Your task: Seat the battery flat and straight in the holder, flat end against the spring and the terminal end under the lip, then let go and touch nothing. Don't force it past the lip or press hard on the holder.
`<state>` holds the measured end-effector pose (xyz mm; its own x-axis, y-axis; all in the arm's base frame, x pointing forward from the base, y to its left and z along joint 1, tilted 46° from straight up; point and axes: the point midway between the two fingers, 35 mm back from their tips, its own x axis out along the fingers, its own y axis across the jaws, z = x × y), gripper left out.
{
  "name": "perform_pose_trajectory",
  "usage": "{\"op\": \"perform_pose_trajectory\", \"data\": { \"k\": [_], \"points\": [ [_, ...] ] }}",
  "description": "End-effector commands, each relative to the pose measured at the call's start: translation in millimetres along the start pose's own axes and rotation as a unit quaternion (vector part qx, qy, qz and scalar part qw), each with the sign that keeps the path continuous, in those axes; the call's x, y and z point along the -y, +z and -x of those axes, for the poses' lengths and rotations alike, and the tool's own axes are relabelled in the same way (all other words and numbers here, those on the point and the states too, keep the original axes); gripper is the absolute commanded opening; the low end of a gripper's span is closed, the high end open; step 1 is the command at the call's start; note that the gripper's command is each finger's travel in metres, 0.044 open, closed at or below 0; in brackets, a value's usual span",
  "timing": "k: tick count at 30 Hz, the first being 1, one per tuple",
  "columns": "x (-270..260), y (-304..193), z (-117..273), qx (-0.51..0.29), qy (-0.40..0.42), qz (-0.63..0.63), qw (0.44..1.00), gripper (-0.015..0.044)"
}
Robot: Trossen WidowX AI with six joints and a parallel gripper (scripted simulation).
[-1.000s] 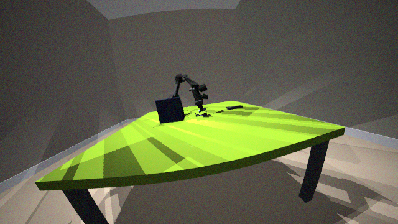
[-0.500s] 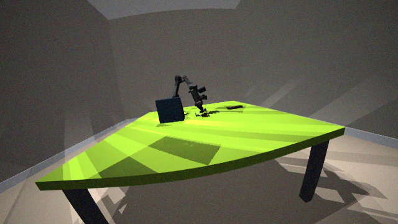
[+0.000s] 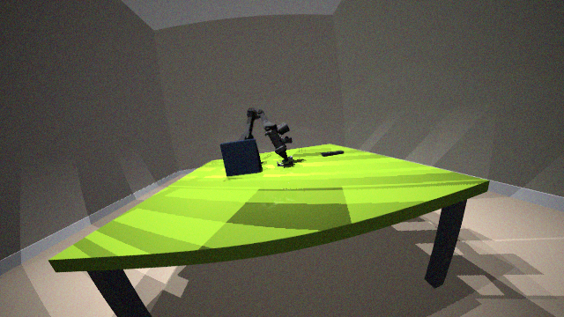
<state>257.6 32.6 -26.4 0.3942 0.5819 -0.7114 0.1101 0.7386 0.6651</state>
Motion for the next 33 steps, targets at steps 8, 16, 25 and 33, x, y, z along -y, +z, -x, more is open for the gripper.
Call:
{"op": "perform_pose_trajectory", "data": {
  "k": [8, 16, 25, 33],
  "points": [
    [-2, -4, -1, 0.033, -0.003, -0.003, 0.999, 0.0074],
    [-4, -7, -1, 0.056, -0.002, -0.006, 0.998, 0.0074],
    [-4, -11, 0, 0.063, -0.001, -0.007, 0.998, 0.0074],
    [-4, -19, 1, 0.064, -0.001, -0.007, 0.998, 0.0074]
  ]
}}
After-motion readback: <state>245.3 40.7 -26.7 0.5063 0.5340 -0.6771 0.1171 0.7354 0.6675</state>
